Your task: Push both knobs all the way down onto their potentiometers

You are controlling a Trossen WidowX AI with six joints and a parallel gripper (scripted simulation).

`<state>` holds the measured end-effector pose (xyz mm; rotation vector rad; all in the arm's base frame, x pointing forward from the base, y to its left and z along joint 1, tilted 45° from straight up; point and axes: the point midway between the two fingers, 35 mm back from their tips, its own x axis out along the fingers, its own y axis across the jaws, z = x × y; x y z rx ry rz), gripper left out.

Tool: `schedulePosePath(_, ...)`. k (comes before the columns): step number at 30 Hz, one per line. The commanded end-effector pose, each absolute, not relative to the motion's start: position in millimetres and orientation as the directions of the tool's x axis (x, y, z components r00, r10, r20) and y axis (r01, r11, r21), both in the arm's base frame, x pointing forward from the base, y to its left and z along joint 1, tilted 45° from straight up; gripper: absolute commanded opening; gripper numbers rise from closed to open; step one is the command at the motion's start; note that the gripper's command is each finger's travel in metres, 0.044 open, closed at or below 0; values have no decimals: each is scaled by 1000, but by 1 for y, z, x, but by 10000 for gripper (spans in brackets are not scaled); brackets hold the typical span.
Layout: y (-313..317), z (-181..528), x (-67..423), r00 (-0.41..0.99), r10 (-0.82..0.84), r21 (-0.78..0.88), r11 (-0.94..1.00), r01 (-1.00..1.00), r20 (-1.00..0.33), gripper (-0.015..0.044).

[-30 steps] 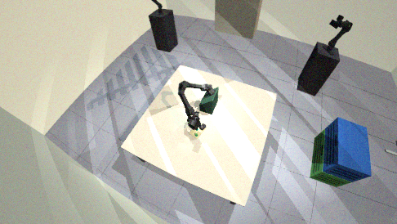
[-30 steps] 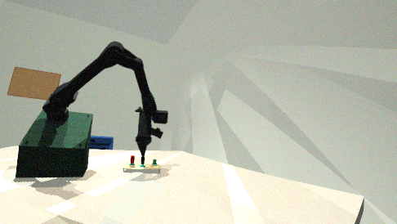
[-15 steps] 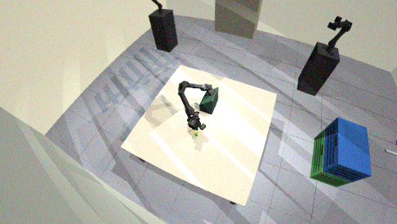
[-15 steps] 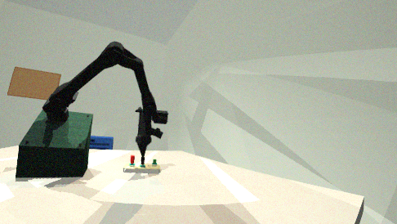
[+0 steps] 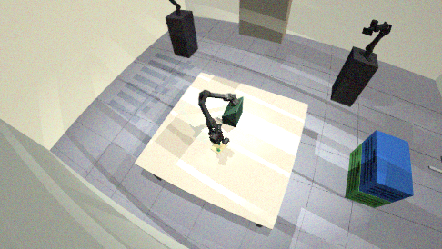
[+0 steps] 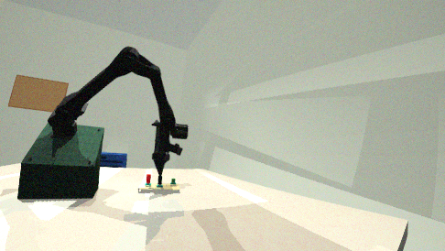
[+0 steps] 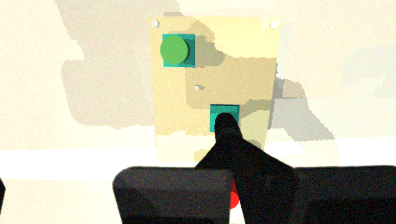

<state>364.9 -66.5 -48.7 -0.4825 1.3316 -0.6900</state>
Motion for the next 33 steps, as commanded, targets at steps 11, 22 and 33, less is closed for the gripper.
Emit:
schedulePosePath(11, -67, -46, 366, 78, -697, -674, 711, 198, -712, 0)
schedulePosePath(22, -55, -34, 364, 79, -697, -674, 712, 198, -713, 0)
schedulePosePath(33, -57, -37, 362, 71, -701, -681, 708, 189, -710, 210)
